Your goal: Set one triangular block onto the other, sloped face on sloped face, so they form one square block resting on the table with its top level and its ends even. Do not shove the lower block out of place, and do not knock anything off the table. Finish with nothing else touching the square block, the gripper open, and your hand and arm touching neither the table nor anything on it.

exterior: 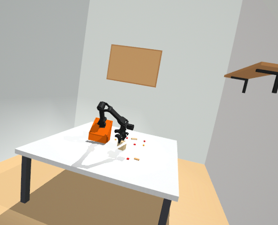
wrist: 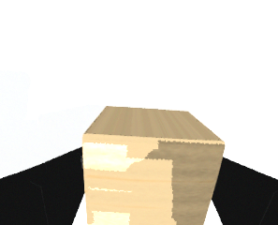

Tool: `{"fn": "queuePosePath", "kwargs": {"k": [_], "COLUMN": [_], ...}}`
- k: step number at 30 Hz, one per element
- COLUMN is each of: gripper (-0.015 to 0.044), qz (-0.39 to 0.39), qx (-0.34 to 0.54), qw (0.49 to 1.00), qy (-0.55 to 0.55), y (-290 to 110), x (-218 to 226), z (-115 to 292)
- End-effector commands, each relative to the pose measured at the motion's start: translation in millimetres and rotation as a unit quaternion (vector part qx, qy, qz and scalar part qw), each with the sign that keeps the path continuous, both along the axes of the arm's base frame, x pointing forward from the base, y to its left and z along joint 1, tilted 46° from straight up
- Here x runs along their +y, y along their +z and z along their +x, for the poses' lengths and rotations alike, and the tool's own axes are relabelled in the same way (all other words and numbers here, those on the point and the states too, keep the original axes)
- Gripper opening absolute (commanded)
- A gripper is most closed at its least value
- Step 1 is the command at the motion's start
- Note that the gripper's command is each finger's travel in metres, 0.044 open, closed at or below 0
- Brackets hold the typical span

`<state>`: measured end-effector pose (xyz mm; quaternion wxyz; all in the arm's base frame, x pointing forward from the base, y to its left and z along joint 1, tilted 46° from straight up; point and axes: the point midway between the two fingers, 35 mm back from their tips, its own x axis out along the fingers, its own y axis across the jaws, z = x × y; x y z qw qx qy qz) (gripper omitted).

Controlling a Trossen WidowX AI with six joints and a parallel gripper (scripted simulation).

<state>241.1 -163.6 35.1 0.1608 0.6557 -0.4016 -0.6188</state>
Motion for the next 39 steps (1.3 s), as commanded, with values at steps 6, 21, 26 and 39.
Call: {"fn": "queuePosePath", "kwargs": {"k": [6,21,26,39], "gripper": [0.0000,0.0000,0.0000,0.0000], "qz": [-0.002,-0.002,-0.002,-0.003], "qx": [0.001,0.001,0.001,0.000], "qw": [1.000,1.000,1.000,1.000], "qy": [0.002,0.001,0.001,0.001], "y": [-1,-6,-8,-13], "x": [-3,-10,-13,-19], "z": [1,4,5,8]}}
